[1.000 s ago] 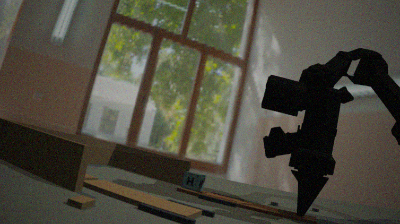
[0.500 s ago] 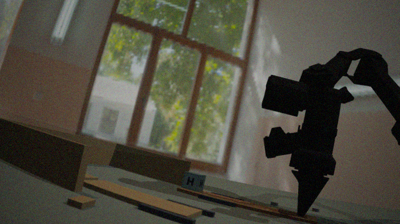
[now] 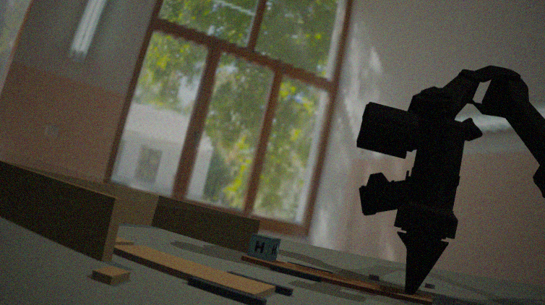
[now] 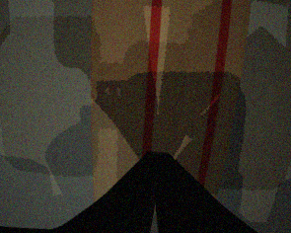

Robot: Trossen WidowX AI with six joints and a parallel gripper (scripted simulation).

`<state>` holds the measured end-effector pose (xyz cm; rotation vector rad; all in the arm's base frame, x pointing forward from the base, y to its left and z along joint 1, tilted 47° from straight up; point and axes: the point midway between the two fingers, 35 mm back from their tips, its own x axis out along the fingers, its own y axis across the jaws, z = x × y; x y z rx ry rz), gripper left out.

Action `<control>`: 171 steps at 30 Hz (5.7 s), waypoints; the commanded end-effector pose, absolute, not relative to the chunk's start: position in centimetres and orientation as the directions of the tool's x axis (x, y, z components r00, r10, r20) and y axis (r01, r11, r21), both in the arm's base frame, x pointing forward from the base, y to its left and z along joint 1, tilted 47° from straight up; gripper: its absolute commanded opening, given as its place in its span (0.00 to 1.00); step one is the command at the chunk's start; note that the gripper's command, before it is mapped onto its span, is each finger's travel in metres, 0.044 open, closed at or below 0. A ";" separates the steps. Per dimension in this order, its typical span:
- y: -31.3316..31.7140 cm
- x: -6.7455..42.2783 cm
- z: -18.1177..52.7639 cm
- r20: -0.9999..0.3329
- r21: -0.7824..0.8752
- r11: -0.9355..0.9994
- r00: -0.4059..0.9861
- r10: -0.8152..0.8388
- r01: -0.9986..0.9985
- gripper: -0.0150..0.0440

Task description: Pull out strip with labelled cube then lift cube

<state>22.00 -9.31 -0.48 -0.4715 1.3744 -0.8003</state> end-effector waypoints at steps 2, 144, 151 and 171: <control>-8.8 22.1 -0.1 -0.678 -0.717 0.661 -0.004 -0.735 0.223 0.25; -7.1 31.3 4.6 -0.681 -0.710 0.650 -0.026 -0.732 0.269 0.25; -6.7 29.3 4.2 -0.680 -0.711 0.650 -0.027 -0.732 0.269 0.25; -4.1 29.4 6.6 -0.681 -0.710 0.651 -0.027 -0.731 0.268 0.25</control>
